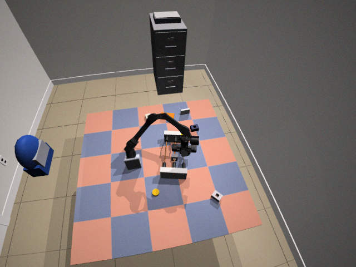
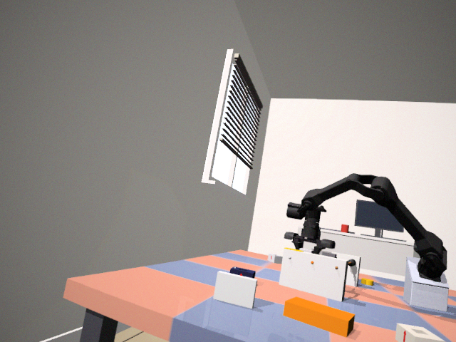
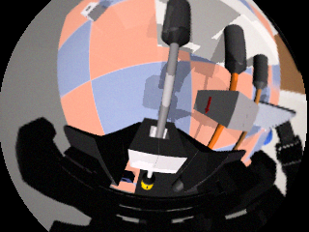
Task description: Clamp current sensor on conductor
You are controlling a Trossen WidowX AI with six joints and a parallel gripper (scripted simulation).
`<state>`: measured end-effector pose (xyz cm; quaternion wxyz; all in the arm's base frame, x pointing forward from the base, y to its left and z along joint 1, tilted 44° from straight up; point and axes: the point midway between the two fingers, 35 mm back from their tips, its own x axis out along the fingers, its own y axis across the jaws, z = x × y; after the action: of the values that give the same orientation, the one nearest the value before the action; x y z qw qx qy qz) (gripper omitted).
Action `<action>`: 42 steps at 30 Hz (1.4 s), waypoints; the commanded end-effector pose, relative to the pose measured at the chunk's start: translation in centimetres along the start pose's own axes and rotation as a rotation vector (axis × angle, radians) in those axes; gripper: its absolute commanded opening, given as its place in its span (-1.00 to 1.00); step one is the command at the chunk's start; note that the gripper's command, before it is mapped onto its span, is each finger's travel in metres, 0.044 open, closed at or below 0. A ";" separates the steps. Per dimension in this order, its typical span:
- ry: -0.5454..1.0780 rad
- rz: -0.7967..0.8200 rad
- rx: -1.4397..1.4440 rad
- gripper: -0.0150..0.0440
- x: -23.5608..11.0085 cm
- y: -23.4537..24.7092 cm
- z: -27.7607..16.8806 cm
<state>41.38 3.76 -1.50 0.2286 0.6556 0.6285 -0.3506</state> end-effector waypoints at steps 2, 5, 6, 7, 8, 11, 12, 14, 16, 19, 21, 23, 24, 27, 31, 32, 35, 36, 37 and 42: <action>0.002 0.000 -0.005 -0.49 0.4 0.0 -0.1; 0.000 0.001 -0.002 -0.22 0.0 0.0 0.0; 0.000 0.001 -0.002 -0.14 0.0 0.0 0.0; 0.000 0.001 -0.002 -0.05 0.0 0.0 0.0; 0.000 0.001 -0.002 0.04 0.0 0.0 0.0; 0.000 0.001 -0.002 0.31 0.0 0.0 0.0; 0.000 0.001 -0.002 0.36 0.0 0.0 0.0; 0.000 0.001 -0.002 0.36 0.0 0.0 0.0; 0.000 0.001 -0.002 0.36 0.0 0.0 0.0; 0.000 0.001 -0.002 0.36 0.0 0.0 0.0; 0.000 0.001 -0.002 0.36 0.0 0.0 0.0; 0.000 0.001 -0.002 0.36 0.0 0.0 0.0; 0.000 0.001 -0.002 0.36 0.0 0.0 0.0; 0.000 0.001 -0.002 0.36 0.0 0.0 0.0; 0.000 0.001 -0.002 0.36 0.0 0.0 0.0; 0.000 0.001 -0.002 0.36 0.0 0.0 0.0; 0.000 0.001 -0.002 0.36 0.0 0.0 0.0; 0.000 0.001 -0.002 0.36 0.0 0.0 0.0; 0.000 0.001 -0.002 0.36 0.0 0.0 0.0; 0.000 0.001 -0.002 0.36 0.0 0.0 0.0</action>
<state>41.41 3.81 -1.55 0.2293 0.6558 0.6287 -0.3494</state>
